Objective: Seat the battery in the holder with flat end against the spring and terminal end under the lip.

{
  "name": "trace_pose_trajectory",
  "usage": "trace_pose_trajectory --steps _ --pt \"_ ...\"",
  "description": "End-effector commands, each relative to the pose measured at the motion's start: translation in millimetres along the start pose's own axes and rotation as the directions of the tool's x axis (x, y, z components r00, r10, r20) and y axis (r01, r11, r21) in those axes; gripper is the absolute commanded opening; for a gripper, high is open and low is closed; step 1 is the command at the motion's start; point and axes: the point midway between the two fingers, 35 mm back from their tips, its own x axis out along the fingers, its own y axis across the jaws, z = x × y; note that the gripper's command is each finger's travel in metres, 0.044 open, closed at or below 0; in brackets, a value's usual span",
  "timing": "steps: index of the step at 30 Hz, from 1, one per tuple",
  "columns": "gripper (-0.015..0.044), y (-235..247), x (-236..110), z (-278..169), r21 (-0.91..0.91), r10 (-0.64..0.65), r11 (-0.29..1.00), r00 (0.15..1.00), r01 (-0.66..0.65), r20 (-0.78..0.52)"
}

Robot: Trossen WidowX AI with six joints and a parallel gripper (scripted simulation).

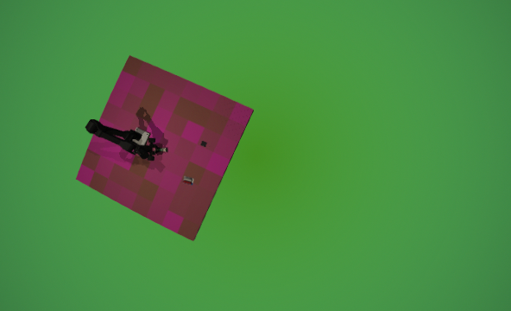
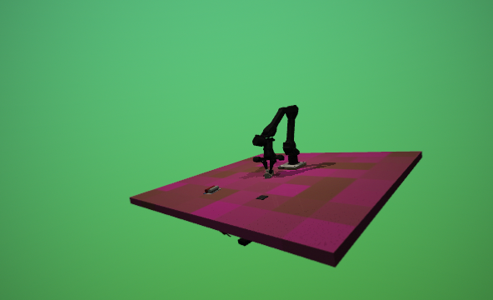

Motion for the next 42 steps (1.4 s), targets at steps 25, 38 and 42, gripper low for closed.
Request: trace_pose_trajectory --steps 25,38,42 --pt "0.0065 -0.8 7.8 -0.5 0.010 -0.015 1.000 0.978 0.013 0.207" --pt "0.0065 -0.8 10.6 -2.8 0.006 -0.019 1.000 0.957 0.018 0.290" --pt "0.0065 -0.8 11.4 -3.4 0.005 -0.019 1.000 0.949 0.019 0.314"
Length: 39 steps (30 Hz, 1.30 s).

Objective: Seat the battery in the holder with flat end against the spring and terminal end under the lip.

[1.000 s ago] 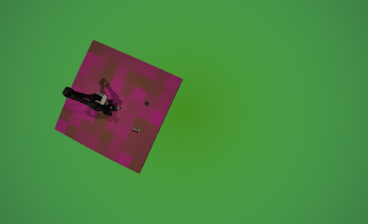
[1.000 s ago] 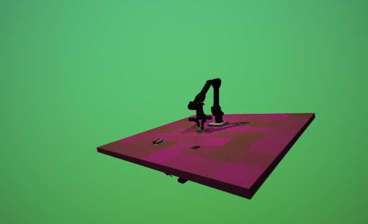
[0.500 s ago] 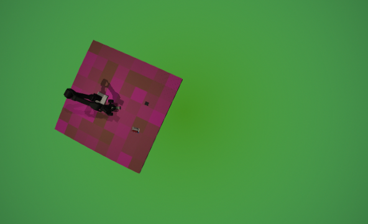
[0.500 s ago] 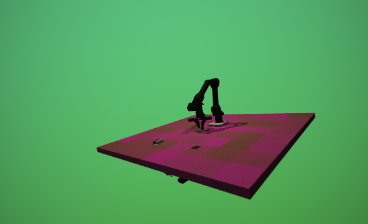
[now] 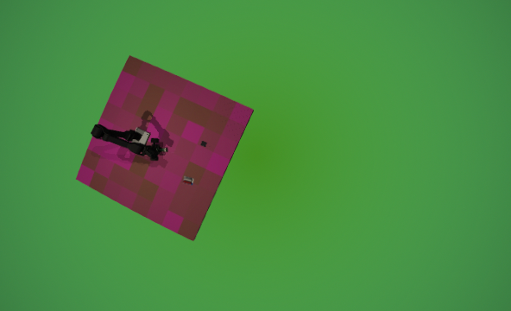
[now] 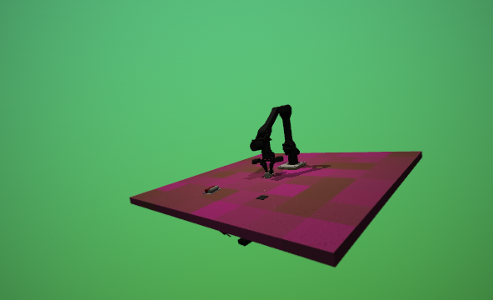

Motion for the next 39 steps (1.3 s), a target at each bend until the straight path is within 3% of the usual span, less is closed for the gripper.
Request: trace_pose_trajectory --steps 1,11,39 --pt "0.0065 0.4 1.6 2.4 0.005 0.001 1.000 0.999 -0.002 0.039" --pt "0.0065 0.6 2.9 0.7 0.001 -0.002 1.000 0.995 0.002 0.097" --pt "0.0065 1.0 3.6 -14.9 0.001 -0.008 1.000 0.996 0.008 0.092"
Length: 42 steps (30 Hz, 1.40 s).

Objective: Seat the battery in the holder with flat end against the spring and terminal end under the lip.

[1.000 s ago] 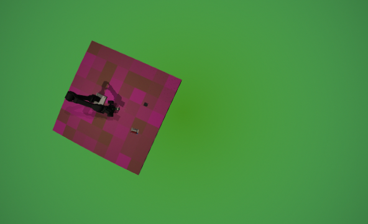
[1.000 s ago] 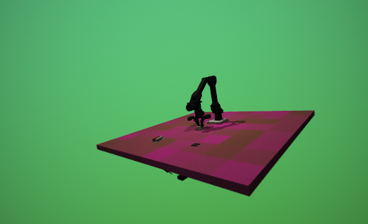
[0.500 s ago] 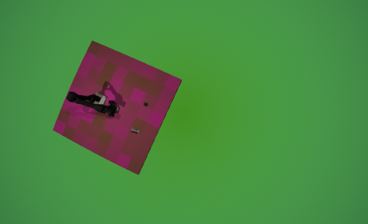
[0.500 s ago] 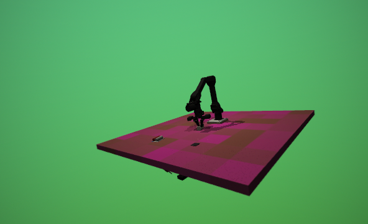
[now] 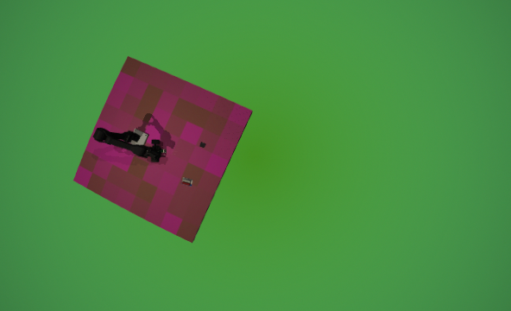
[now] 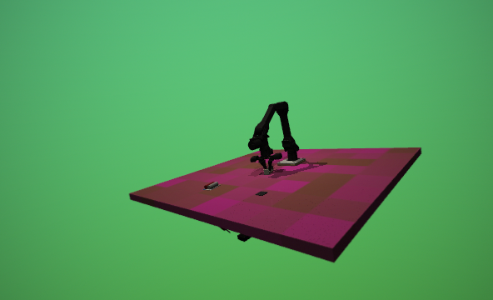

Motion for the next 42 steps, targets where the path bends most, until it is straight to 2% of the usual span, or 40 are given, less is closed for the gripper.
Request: trace_pose_trajectory --steps 1,4,8,21,23,31,32,42 --pt "0.0065 0.4 -0.1 -0.6 0.003 0.000 1.000 1.000 0.000 -0.003" --pt "0.0065 0.5 -0.1 -0.6 0.003 0.000 1.000 1.000 0.000 -0.002" --pt "0.0167 0.5 -0.1 -0.6 0.003 0.000 1.000 1.000 0.000 -0.002" --pt "0.0167 0.0 -15.2 0.2 0.001 0.001 1.000 1.000 -0.001 0.000" --pt "0.0220 -0.1 -18.2 -0.2 0.001 0.000 1.000 1.000 0.000 -0.001" --pt "0.0430 -1.9 -81.3 1.2 0.001 0.001 1.000 1.000 -0.001 -0.001" --pt "0.0440 -1.9 -85.4 1.2 0.001 0.001 1.000 1.000 -0.001 -0.001" --pt "0.0440 -1.9 -86.8 1.2 0.001 0.001 1.000 1.000 -0.001 -0.001"
